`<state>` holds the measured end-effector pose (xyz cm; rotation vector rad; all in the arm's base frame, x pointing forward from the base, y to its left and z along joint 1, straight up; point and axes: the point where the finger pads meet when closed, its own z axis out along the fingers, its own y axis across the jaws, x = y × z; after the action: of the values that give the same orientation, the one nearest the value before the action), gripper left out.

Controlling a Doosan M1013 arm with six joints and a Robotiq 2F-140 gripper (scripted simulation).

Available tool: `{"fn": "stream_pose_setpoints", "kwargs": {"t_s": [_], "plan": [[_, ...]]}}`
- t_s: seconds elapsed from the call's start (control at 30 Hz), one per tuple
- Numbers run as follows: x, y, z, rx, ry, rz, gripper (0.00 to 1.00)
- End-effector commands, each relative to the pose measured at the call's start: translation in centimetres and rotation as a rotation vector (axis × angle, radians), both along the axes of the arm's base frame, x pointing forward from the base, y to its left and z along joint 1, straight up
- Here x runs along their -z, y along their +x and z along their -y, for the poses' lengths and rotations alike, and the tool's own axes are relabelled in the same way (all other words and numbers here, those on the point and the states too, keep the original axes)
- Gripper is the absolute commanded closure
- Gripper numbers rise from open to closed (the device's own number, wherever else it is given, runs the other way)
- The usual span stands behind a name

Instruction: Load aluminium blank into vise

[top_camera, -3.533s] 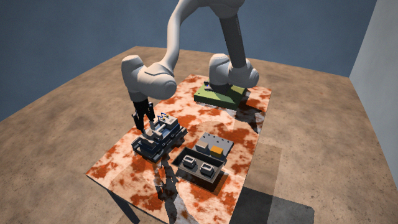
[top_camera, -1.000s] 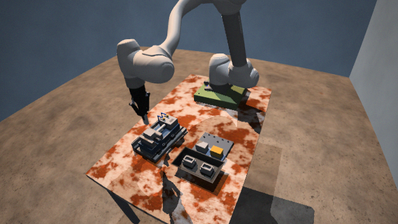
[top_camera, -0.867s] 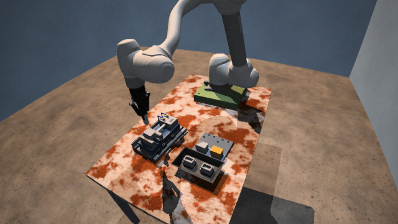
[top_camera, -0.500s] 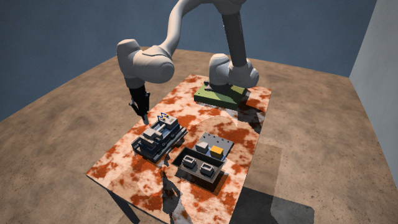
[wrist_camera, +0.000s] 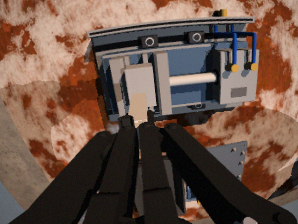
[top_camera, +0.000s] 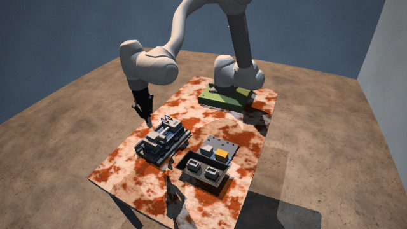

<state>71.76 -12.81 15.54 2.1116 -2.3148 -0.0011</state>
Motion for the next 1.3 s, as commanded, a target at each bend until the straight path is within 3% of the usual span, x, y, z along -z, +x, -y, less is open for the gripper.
{"fn": "stream_pose_setpoints", "kwargs": {"t_s": [0.0,0.4,0.63,1.27], "plan": [[-0.4,0.1,-0.3,-0.002,-0.001,0.004,1.0],[-0.4,0.1,-0.3,-0.002,-0.001,0.004,1.0],[-0.4,-3.5,-0.4,-0.003,-0.001,0.003,1.0],[-0.4,-3.6,-0.4,-0.003,-0.001,0.003,1.0]]}}
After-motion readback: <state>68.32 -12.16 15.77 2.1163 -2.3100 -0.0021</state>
